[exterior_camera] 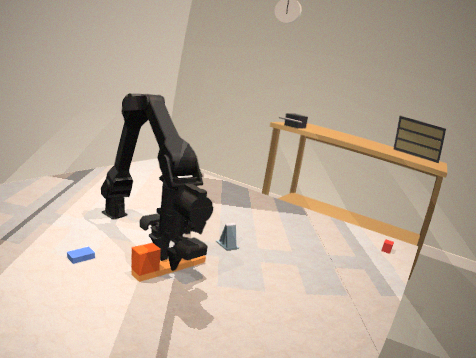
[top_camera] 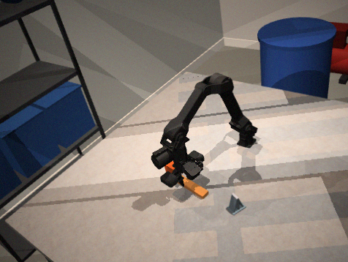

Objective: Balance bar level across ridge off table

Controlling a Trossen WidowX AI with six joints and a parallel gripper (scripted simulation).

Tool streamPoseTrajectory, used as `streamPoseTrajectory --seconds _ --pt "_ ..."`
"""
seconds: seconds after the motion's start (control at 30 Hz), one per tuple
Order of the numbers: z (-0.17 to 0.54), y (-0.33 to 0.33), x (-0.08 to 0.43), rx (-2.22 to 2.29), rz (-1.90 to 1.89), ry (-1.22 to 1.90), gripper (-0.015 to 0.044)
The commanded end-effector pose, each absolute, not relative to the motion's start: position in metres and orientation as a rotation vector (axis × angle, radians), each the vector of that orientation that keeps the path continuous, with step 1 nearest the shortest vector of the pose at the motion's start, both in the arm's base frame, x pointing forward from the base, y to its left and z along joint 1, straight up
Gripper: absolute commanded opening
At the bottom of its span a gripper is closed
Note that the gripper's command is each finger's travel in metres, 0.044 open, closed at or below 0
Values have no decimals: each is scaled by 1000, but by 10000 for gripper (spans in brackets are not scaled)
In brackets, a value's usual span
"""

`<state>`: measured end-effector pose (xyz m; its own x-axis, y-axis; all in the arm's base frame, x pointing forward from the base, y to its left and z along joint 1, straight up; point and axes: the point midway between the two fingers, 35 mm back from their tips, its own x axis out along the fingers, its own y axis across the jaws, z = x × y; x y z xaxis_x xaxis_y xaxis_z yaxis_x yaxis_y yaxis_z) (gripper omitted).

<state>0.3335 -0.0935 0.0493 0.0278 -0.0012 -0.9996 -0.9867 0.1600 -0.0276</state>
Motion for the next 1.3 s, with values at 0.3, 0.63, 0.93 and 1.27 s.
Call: streamPoseTrajectory --seconds 0.3,0.63,0.93,1.27 --pt "75 -95 337 -1105 1070 1260 0" --pt "101 -95 338 -1107 1070 1261 0" --pt "124 -95 337 -1109 1071 1261 0" --pt "150 -94 333 -1110 1071 1262 0"
